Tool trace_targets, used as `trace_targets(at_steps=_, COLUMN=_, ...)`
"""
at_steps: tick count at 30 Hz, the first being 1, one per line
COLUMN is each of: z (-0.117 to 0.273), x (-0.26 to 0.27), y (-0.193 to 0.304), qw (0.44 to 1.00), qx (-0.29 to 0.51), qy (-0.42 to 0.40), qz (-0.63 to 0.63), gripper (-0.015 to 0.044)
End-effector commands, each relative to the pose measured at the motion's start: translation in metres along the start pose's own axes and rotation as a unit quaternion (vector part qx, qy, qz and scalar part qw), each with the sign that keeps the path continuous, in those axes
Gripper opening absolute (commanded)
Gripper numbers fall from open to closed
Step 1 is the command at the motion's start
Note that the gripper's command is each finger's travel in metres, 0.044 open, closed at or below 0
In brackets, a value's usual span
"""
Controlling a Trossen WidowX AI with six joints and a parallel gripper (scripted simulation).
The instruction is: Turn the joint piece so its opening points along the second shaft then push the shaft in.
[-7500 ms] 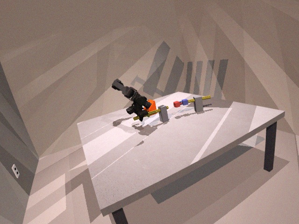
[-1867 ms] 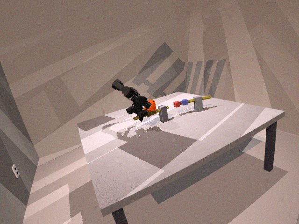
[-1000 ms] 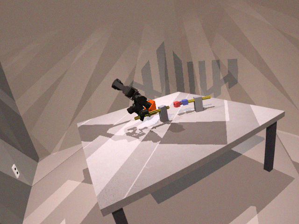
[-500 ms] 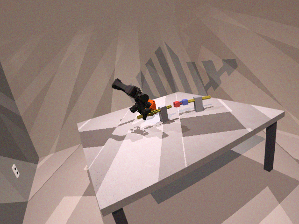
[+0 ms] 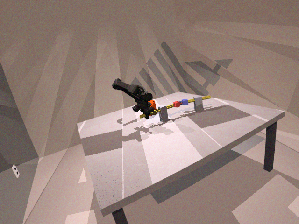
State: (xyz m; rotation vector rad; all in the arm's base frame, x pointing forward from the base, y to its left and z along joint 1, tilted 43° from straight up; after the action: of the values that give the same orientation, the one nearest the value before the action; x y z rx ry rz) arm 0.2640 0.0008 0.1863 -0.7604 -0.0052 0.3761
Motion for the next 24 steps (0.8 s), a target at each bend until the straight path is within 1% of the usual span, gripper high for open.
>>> trace_targets(at_steps=1, z=0.000, x=0.002, y=0.008, qw=1.000, qx=-0.001, qy=0.000, qz=-0.001, gripper=0.0000)
trace_targets(at_steps=24, z=0.000, x=0.011, y=0.040, qw=1.000, qx=-0.001, qy=0.000, qz=-0.001, gripper=0.0000)
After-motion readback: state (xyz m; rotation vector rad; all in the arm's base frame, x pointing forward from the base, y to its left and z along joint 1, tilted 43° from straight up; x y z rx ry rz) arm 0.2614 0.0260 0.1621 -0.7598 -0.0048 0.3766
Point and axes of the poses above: the point midway between the two fingers, 35 mm back from their tips, its own z axis back along the fingers, its own x axis across the jaws, y = z × x, the point moved 8 cm from there along z, back along the fingers, and after that the axes turned 15 degrees about z, right-handed, at the moved point
